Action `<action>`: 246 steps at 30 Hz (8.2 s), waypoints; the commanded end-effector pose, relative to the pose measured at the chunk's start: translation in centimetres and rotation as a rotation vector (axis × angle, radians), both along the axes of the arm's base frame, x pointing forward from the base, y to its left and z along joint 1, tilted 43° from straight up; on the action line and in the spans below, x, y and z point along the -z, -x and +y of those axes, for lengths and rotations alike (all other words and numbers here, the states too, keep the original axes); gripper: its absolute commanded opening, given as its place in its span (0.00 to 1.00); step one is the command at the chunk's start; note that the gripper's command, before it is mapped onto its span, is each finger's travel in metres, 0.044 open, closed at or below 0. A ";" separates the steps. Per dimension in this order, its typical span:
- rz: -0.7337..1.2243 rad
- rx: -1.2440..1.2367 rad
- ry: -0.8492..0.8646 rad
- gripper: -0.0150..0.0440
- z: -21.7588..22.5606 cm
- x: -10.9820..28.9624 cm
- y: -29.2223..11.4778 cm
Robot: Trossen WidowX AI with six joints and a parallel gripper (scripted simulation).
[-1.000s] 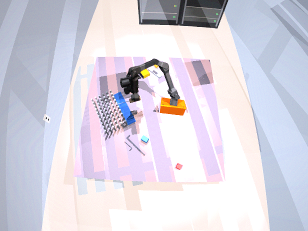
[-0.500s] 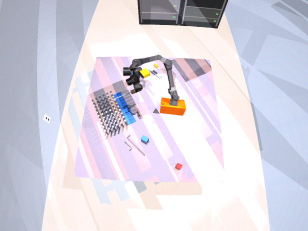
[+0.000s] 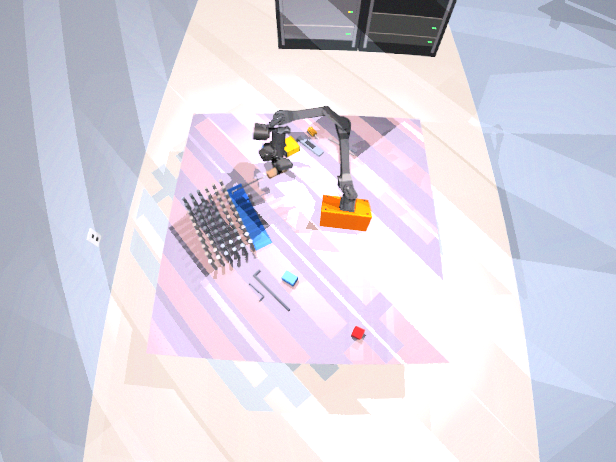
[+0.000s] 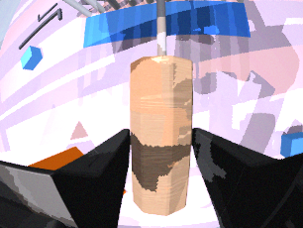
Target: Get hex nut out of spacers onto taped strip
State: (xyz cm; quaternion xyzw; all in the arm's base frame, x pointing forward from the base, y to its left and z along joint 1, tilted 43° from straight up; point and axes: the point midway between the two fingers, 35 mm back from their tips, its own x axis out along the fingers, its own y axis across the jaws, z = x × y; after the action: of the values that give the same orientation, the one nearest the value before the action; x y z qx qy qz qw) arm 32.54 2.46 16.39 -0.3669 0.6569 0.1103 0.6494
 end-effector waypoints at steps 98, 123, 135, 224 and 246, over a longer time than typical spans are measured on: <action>-0.015 -0.009 0.002 0.25 -8.3 12.8 -5.3; -0.015 -0.010 0.002 0.25 -7.4 13.5 -6.7; -0.016 -0.010 0.001 0.25 -7.0 13.9 -7.3; -0.019 -0.010 -0.001 0.25 -4.2 15.9 -11.6; -0.020 -0.010 -0.001 0.25 -3.5 16.4 -12.6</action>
State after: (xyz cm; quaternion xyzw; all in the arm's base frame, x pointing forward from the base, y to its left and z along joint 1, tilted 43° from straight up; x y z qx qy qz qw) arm 44.77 -1.53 0.00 -0.3693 0.6511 0.1101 0.6539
